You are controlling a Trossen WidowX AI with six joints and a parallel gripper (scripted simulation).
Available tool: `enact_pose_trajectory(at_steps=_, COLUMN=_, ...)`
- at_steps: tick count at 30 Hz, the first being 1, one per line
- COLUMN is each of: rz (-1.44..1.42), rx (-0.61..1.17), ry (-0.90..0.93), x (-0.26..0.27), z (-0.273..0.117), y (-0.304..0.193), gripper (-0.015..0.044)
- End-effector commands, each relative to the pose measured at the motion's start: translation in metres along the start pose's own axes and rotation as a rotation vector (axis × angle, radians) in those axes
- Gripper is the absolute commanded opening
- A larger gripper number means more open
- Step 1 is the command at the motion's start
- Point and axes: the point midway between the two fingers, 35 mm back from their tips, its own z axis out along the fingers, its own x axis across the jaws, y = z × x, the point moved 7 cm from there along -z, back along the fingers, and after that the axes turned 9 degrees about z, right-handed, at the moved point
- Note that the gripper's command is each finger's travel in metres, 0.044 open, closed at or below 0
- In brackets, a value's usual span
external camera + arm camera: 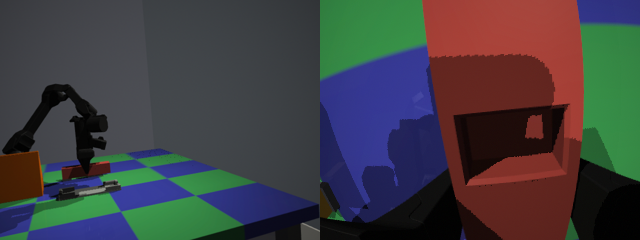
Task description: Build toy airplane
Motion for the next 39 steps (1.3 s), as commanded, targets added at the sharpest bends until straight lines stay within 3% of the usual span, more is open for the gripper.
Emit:
enact_pose_trajectory(at_steps=1, rz=0.01, rx=0.004, ry=0.002, x=-0.0098, z=0.0058, y=-0.0024, gripper=0.0)
enact_pose_trajectory(at_steps=9, rz=0.01, rx=0.004, ry=0.002, x=-0.0098, z=0.0059, y=-0.0024, gripper=0.0195)
enact_pose_trajectory(at_steps=39, rz=0.01, rx=0.004, ry=0.002, x=-0.0098, z=0.0061, y=-0.0023, gripper=0.0195)
